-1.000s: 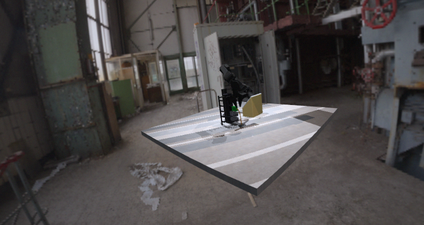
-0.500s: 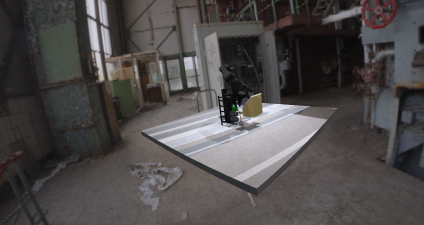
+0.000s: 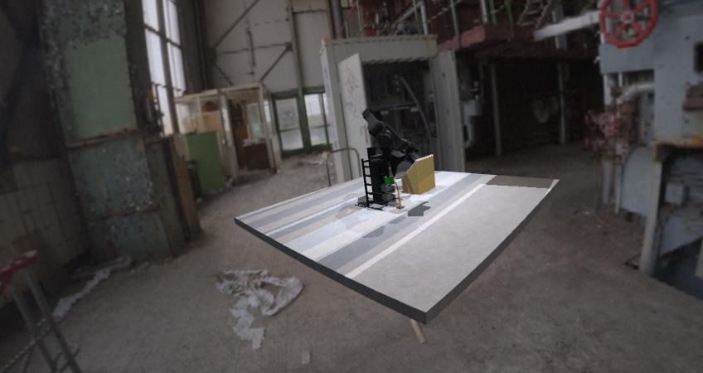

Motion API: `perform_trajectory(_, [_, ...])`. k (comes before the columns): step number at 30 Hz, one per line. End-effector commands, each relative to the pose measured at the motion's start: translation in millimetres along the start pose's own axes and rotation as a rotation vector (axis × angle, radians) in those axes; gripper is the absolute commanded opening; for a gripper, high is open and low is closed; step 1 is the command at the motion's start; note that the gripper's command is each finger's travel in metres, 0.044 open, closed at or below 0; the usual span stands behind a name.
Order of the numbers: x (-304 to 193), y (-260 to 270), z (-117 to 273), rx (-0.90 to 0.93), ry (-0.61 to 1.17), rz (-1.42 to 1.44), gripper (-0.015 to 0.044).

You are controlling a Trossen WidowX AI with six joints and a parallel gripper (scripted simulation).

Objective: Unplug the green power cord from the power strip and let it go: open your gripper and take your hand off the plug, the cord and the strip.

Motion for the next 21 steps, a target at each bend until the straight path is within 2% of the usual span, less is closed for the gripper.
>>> perform_trajectory(1, [-8,2,0,-0.001,0.005,0.006,0.016])
perform_trajectory(17, [-9,2,-12,-0.002,0.005,0.006,0.016])
perform_trajectory(21, [-9,2,-9,0.001,0.002,0.0,0.0055])
Point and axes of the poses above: the point midway between the two fingers, 35 mm back from their tips, its own z axis back along the fingers, its own y axis across the jaws, x = y × z, the point moved 8 cm from there along z, back along the fingers, and after that the axes turned 7 degrees about z, right-handed, at the moved point
